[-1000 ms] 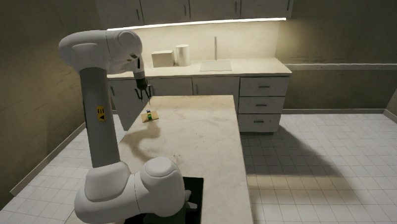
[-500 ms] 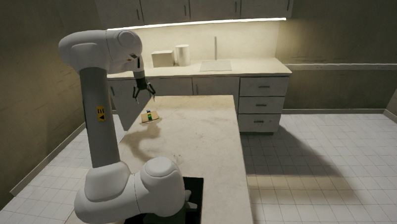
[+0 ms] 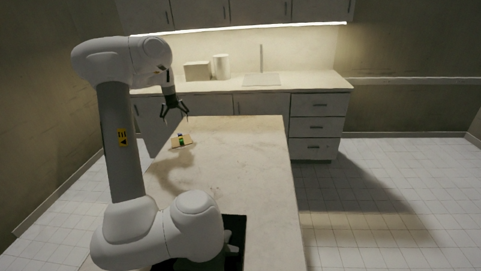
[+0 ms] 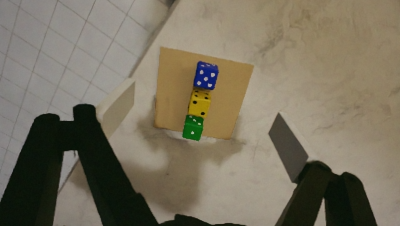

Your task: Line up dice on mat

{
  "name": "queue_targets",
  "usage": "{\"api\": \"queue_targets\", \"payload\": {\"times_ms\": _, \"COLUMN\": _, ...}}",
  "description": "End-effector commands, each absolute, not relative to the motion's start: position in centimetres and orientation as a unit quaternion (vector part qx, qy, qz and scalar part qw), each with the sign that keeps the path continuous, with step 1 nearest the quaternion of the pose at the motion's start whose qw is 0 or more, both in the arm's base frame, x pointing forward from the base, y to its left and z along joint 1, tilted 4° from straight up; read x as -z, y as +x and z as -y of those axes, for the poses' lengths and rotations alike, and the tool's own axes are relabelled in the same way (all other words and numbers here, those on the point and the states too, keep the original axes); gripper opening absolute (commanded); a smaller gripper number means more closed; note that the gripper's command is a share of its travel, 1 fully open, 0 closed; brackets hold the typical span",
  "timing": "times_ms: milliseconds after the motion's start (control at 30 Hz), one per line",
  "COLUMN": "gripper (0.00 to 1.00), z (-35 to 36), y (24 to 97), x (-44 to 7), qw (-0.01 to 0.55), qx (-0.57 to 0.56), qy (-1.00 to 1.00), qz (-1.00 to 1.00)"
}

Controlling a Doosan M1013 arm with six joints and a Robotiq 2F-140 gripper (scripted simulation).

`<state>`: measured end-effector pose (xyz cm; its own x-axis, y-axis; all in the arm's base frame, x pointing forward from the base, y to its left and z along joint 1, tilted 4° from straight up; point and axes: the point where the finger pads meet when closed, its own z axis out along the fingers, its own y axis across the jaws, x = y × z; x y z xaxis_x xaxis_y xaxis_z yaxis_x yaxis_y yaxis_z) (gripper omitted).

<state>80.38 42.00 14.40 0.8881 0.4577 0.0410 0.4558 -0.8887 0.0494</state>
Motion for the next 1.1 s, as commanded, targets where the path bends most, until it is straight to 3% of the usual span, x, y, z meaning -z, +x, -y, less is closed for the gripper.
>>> {"api": "queue_targets", "payload": {"times_ms": 0, "gripper": 1.00, "z": -42.0, "y": 80.4, "x": -14.7, "qw": 0.019, "qx": -0.026, "qy": 0.971, "qz": -0.235}}
{"api": "queue_targets", "payload": {"times_ms": 467, "gripper": 1.00, "z": -42.1, "y": 80.1, "x": -19.6, "qw": 0.019, "qx": -0.026, "qy": 0.971, "qz": -0.235}}
{"api": "queue_targets", "payload": {"times_ms": 1067, "gripper": 1.00, "z": -42.2, "y": 80.0, "x": -21.4, "qw": 0.019, "qx": -0.026, "qy": 0.971, "qz": -0.235}}
